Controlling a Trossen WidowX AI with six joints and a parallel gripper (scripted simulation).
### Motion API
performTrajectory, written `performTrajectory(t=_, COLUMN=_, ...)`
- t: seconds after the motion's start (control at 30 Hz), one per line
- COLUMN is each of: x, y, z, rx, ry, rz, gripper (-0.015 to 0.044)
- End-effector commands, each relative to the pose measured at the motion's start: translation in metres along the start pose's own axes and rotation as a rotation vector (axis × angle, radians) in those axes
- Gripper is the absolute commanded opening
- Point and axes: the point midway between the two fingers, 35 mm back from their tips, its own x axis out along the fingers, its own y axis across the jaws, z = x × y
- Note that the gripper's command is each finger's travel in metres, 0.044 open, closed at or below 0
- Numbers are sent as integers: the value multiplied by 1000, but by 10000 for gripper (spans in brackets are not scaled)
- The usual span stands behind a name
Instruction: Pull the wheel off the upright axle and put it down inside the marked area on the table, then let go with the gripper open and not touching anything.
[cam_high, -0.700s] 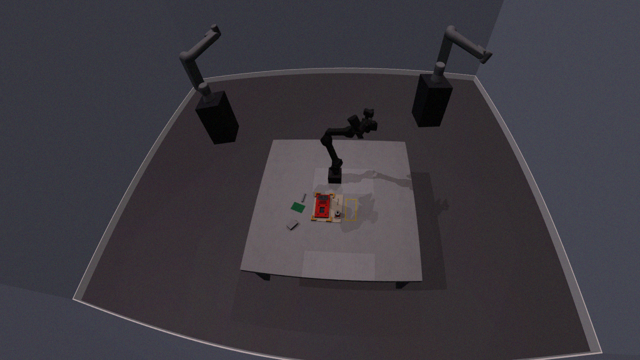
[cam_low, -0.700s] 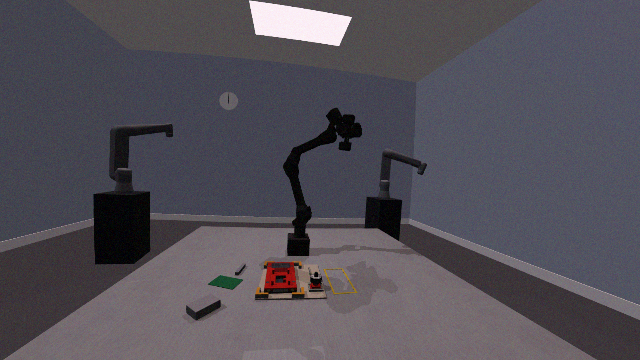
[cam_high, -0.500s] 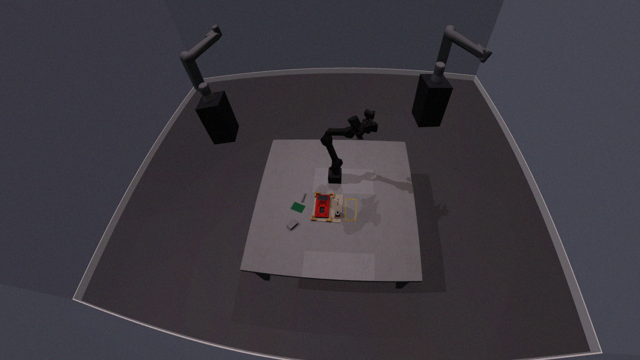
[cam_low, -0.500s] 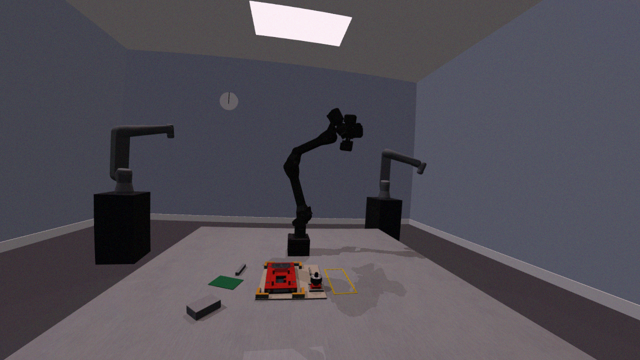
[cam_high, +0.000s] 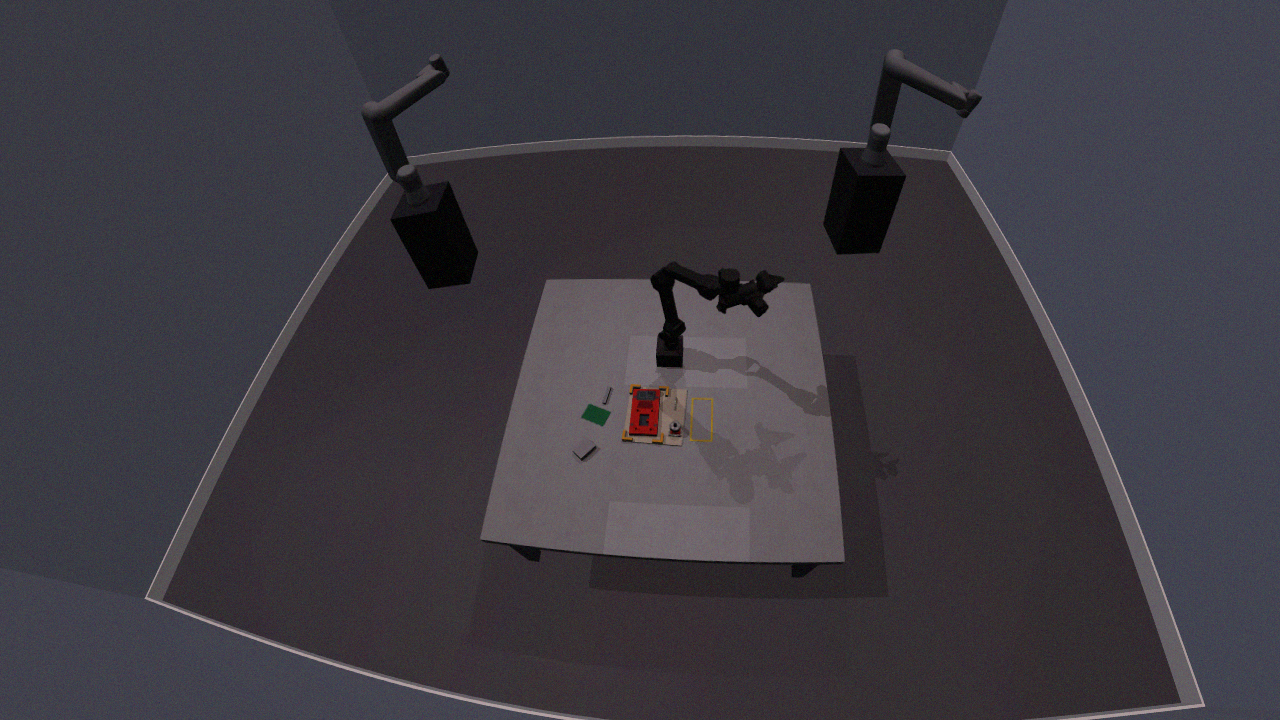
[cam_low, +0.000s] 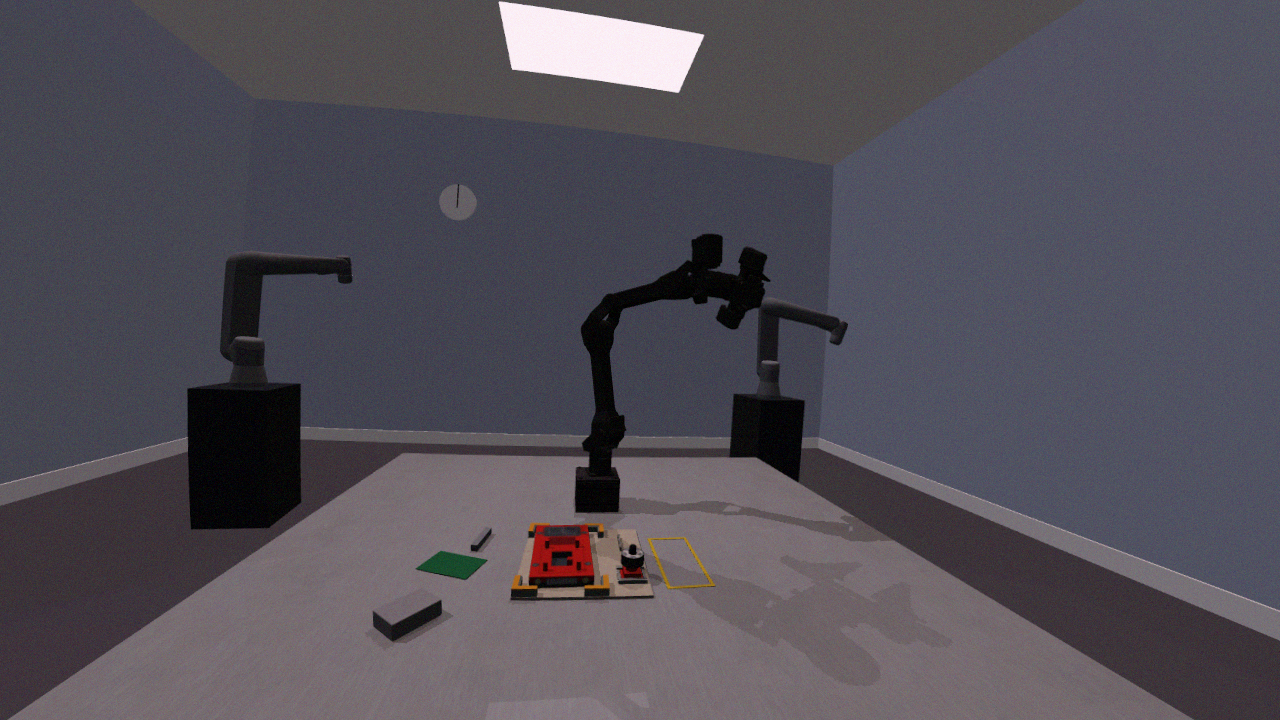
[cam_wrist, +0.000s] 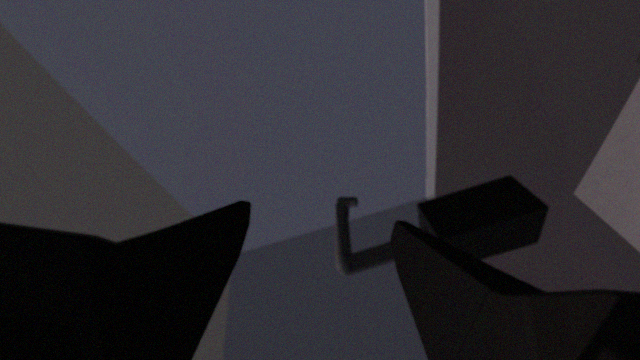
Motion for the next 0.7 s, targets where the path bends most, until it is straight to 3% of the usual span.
performTrajectory(t=0.0, x=-10, y=-7, z=53, rx=81, ry=-158, rz=16, gripper=300)
performTrajectory(t=0.3, x=-66, y=-44, z=171, rx=280, ry=-563, rz=23, gripper=300)
performTrajectory(t=0.67, x=-173, y=-124, z=269, rx=540, ry=-1031, rz=-61, gripper=300)
